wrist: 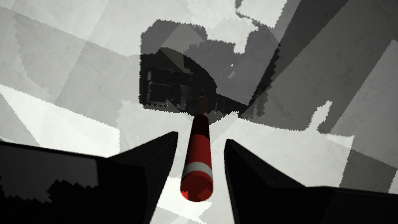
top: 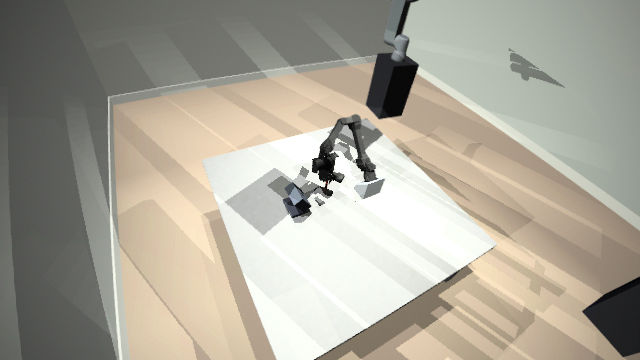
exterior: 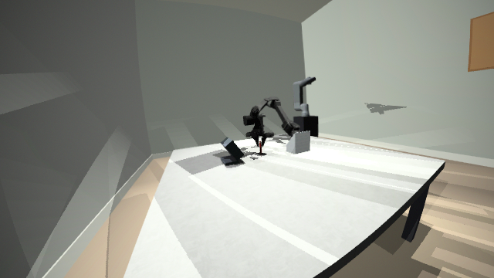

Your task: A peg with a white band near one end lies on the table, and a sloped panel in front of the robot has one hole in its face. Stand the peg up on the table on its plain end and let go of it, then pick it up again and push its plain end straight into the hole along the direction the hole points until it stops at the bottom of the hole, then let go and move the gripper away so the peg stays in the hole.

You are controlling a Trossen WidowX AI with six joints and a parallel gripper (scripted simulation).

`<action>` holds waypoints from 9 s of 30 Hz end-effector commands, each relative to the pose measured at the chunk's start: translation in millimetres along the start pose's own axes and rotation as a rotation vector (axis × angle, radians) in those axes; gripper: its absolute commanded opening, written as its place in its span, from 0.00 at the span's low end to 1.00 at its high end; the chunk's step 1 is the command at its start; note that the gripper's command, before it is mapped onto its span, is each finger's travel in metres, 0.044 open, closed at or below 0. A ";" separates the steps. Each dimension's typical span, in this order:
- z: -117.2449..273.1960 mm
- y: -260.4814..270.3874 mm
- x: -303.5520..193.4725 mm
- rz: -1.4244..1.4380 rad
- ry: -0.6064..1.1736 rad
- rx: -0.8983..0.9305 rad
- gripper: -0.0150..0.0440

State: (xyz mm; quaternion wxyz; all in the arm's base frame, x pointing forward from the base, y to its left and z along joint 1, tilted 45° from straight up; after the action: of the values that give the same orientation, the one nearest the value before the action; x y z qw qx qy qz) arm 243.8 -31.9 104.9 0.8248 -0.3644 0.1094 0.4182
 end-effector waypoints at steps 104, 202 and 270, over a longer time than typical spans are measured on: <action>70.4 14.4 52.8 0.097 -0.347 -0.263 0.25; 73.6 -0.8 91.6 0.133 -0.620 -0.658 0.25; 46.2 -25.2 112.6 0.106 -0.647 -0.737 0.25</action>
State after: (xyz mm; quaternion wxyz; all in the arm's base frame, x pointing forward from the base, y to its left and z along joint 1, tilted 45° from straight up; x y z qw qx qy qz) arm 328.5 59.1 96.1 0.6102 -0.4776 -0.2897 0.5619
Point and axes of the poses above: the point midway between the two fingers, 35 mm back from their tips, its own z axis back along the fingers, its own y axis across the jaws, x = y × z, the point moved 3 cm from there along z, back along the fingers, and after that the axes turned 9 degrees about z, right-handed, at the moved point
